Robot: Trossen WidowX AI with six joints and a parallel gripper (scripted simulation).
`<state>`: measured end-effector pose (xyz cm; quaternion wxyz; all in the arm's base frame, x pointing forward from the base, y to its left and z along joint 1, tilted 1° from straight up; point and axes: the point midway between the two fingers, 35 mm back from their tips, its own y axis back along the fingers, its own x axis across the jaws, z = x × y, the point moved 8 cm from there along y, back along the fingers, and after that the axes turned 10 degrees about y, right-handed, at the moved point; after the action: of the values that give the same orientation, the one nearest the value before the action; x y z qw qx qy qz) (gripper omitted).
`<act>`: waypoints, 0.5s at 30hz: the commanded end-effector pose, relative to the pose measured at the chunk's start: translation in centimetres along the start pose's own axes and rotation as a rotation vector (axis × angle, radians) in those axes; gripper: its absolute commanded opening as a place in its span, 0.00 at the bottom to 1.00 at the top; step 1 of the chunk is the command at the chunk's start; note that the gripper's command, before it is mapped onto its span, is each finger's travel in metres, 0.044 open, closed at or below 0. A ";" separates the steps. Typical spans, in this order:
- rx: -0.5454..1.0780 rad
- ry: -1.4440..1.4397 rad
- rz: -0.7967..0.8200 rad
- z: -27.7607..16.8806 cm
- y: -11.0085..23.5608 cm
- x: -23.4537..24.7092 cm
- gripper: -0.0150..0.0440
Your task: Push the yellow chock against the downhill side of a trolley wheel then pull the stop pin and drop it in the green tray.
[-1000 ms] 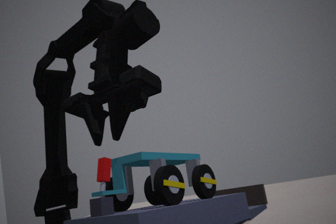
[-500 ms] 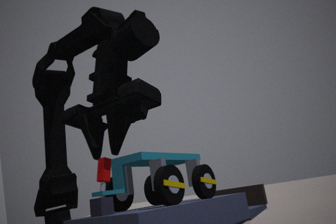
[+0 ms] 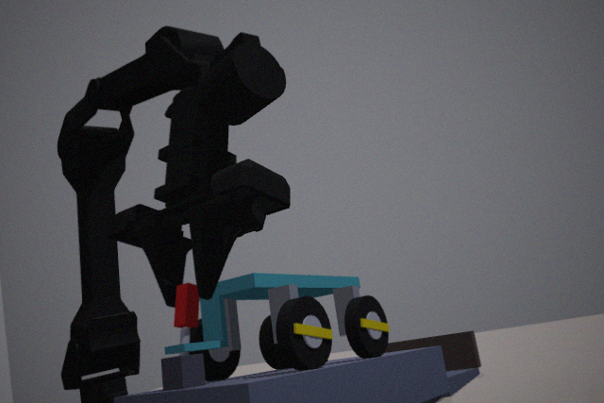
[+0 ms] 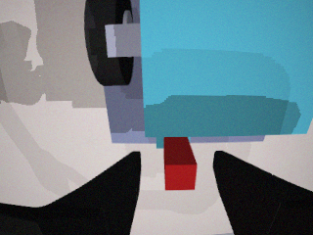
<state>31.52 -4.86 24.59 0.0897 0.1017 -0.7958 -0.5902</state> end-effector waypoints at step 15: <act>0.003 0.004 -0.001 -0.1 -2.6 0.0 0.58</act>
<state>31.65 -5.54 22.46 0.0899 0.1017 -0.7963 -0.5895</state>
